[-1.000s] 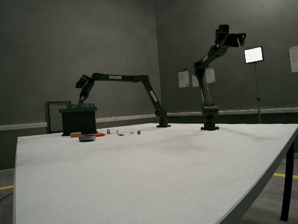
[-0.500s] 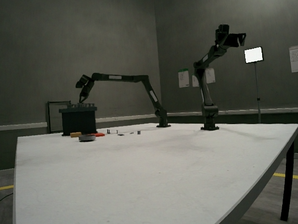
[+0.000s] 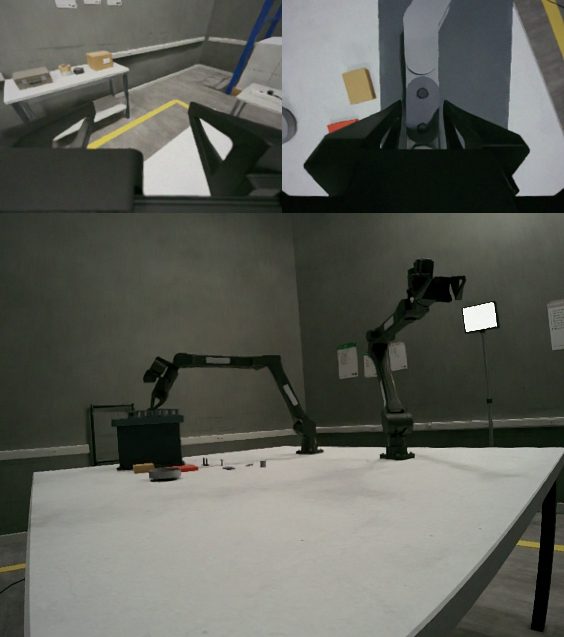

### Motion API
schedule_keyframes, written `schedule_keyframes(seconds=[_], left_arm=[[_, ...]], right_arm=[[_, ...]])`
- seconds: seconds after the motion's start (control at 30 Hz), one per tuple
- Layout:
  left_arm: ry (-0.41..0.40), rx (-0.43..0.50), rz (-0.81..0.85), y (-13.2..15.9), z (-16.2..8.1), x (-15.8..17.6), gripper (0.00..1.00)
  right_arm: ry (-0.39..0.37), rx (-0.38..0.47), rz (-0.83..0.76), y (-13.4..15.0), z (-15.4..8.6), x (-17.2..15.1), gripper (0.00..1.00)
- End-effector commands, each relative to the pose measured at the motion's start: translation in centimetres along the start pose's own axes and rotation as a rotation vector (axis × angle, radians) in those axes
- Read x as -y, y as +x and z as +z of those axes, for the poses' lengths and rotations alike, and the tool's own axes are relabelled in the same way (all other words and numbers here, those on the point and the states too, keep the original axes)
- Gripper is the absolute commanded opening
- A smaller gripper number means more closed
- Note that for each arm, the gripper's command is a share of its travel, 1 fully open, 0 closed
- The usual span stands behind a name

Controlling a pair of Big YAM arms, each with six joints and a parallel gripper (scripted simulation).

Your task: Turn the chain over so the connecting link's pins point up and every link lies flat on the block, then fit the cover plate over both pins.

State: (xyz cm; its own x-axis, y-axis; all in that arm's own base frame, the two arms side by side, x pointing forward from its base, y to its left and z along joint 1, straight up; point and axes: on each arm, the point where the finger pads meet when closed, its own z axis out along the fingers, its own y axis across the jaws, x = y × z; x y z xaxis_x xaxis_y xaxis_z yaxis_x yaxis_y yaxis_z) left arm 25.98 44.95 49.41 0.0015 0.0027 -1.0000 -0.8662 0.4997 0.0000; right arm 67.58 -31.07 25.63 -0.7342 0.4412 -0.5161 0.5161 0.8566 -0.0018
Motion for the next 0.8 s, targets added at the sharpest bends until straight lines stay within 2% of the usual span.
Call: schedule_keyframes(seconds=[0.0, 0.07, 0.1, 0.2, 0.47, 0.77], left_arm=[[0.008, 0.071, -0.002, -4.2, 0.1, 0.5, 1.00], [0.008, 0.071, -0.002, -4.2, 0.1, 0.5, 1.00], [0.008, 0.071, -0.002, -4.2, 0.1, 0.5, 1.00], [0.008, 0.071, -0.002, -4.2, 0.1, 0.5, 1.00], [0.008, 0.071, -0.002, -4.2, 0.1, 0.5, 1.00], [0.008, 0.071, -0.002, -4.2, 0.1, 0.5, 1.00]], right_arm=[[-0.008, 0.044, -0.011, -1.5, -1.7, -0.8, 0.42], [-0.008, 0.044, -0.011, -1.5, -1.7, -0.8, 0.42], [-0.008, 0.042, -0.010, -2.1, -2.5, -0.8, 0.42], [-0.006, 0.026, -0.011, -1.9, -1.6, -0.8, 0.42], [-0.005, 0.022, -0.011, -2.3, -2.4, -0.8, 0.42], [-0.006, 0.032, -0.010, -4.5, -6.2, -0.7, 0.42]])
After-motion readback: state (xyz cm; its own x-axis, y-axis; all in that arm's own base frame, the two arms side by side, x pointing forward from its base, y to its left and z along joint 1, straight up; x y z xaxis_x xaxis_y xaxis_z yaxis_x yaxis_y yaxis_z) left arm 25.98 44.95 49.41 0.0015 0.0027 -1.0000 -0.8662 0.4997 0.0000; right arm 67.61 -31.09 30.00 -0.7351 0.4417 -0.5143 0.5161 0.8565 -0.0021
